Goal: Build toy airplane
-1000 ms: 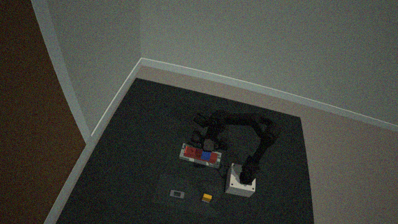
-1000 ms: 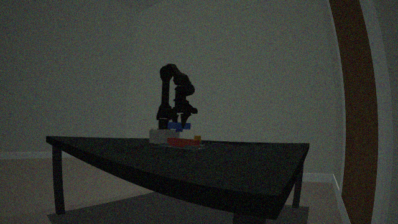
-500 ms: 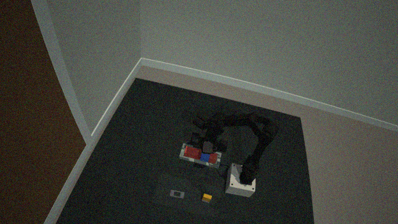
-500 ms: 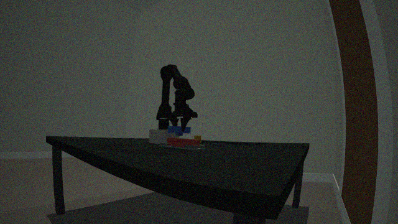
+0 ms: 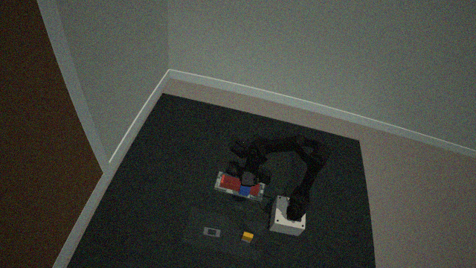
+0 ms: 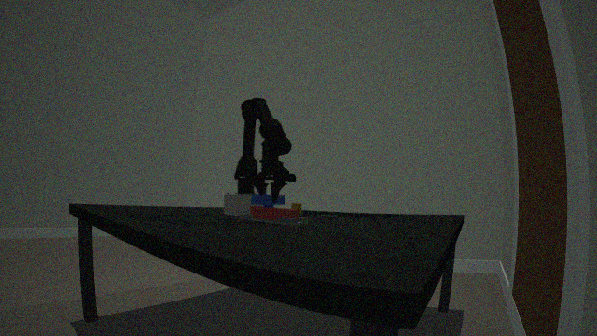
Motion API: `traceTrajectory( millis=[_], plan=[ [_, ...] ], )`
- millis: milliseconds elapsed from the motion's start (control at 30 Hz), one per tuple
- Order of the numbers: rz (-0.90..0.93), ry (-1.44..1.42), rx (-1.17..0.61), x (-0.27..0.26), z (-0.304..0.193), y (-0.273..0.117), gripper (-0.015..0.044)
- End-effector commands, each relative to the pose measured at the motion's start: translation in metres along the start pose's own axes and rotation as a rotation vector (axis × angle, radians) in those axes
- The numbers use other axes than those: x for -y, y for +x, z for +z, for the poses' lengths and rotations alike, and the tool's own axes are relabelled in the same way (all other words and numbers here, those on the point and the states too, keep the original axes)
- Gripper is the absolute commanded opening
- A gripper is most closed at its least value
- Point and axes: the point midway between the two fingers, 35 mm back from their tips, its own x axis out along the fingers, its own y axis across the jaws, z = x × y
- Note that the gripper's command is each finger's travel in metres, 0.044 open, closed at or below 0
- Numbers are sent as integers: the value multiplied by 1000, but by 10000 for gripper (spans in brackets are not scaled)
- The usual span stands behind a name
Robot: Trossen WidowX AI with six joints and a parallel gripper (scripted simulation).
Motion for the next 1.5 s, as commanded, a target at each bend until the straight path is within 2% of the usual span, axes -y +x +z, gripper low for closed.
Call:
traceTrajectory(
  millis=[0,67,233,733,967,1167,1367,1467],
  plan=[
    [-1,0,0,0,0,0,197],
    [-1,0,0,0,0,0,183],
    [-1,0,0,0,0,0,52],
    [-1,0,0,0,0,0,440],
    [-1,0,-1,1,0,-3,440],
    [2,-4,-2,1,0,-83,440],
    [2,-4,-2,5,-2,-86,440],
    [2,141,-2,5,-2,-86,440]
  ],
)
